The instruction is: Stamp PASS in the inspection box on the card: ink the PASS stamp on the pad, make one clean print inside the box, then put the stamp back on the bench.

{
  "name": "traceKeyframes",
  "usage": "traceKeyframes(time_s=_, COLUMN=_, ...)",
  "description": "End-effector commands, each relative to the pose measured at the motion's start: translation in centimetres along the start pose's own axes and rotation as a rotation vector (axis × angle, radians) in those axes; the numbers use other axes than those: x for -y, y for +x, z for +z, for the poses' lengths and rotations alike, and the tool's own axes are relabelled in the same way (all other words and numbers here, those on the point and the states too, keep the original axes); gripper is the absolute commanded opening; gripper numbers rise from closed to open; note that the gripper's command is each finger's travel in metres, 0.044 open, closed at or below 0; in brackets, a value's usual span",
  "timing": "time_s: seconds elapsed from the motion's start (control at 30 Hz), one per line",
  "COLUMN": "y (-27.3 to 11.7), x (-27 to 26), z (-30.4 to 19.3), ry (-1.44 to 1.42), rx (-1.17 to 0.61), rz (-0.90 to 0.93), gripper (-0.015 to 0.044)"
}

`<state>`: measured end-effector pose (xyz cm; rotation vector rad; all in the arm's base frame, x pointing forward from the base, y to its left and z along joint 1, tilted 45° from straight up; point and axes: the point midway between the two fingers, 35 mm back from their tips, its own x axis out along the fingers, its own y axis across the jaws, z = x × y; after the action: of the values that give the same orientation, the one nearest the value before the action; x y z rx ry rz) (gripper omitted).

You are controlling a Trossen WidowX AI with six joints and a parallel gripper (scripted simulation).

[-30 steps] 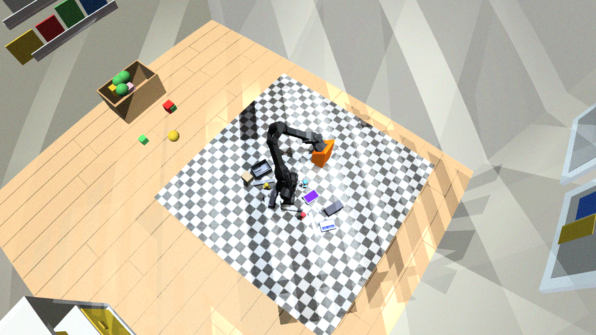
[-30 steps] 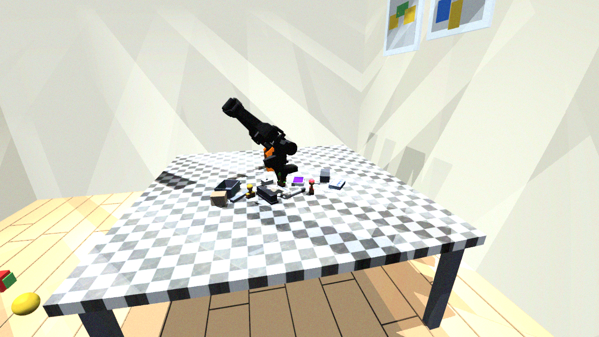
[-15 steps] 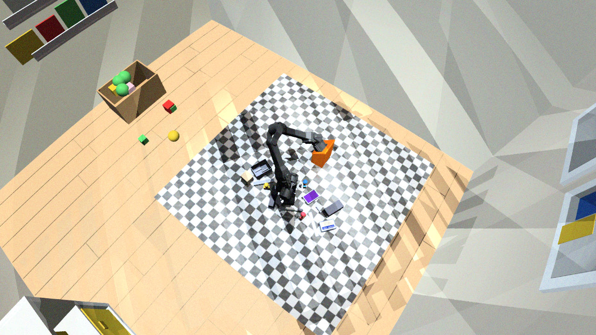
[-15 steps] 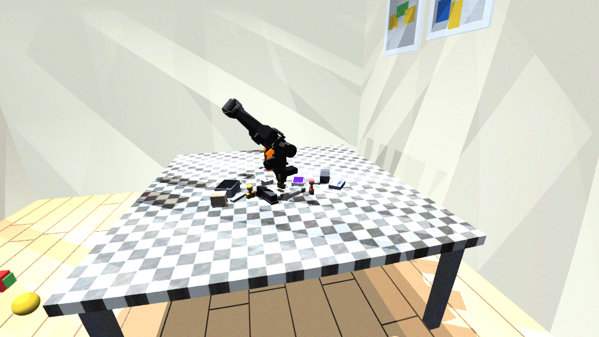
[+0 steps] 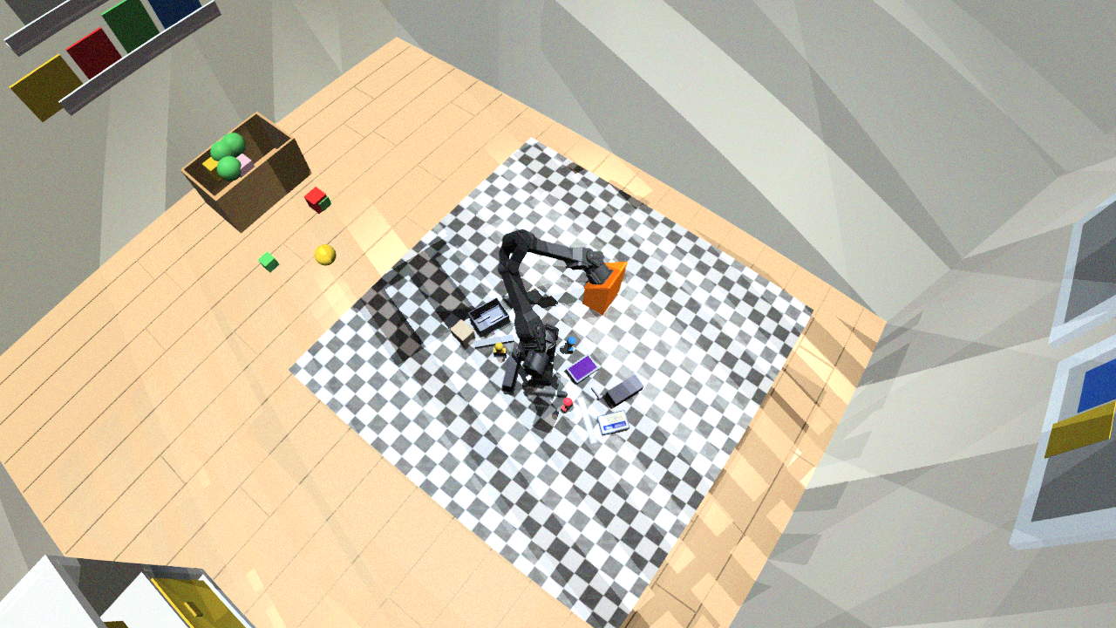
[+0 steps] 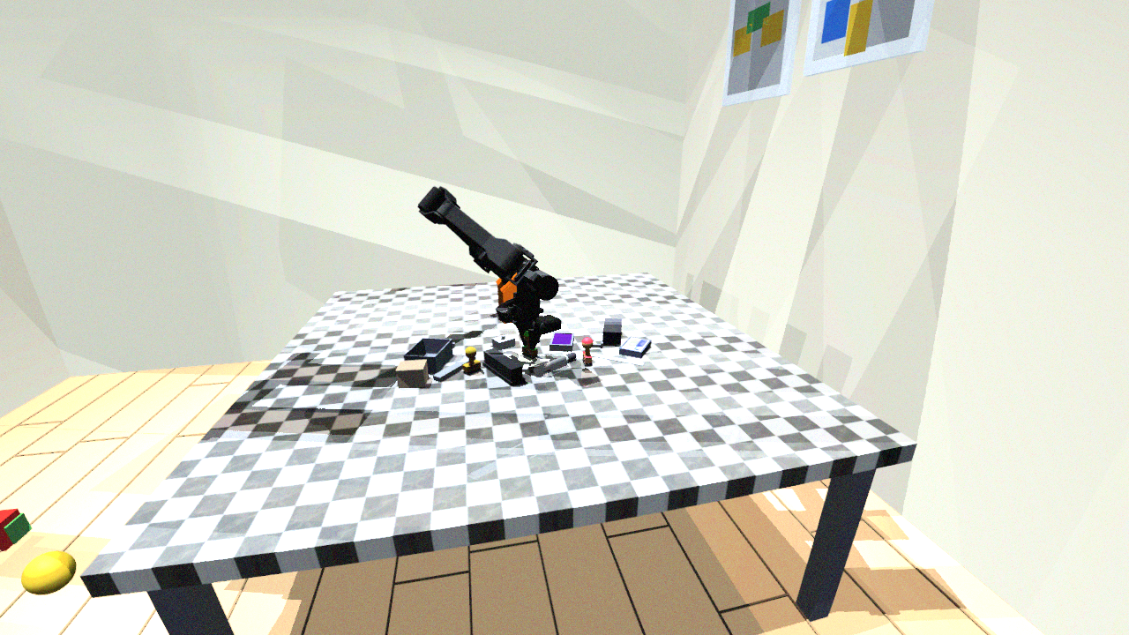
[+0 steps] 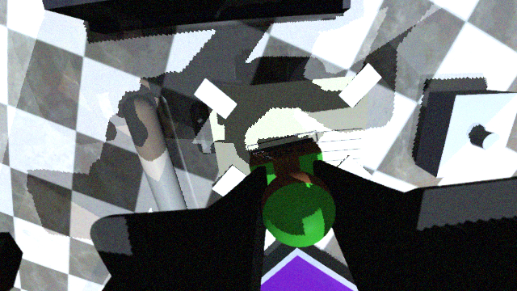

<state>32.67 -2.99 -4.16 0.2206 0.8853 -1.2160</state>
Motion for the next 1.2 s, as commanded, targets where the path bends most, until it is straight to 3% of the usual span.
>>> traceKeyframes(time_s=0.0, y=0.15, x=0.08, z=-0.05, ry=-0.005, rx=0.003, rz=-0.004, gripper=0.0)
traceKeyframes(time_s=1.17, y=0.67, x=0.07, z=-0.05, ry=-0.005, rx=0.003, rz=-0.004, gripper=0.0)
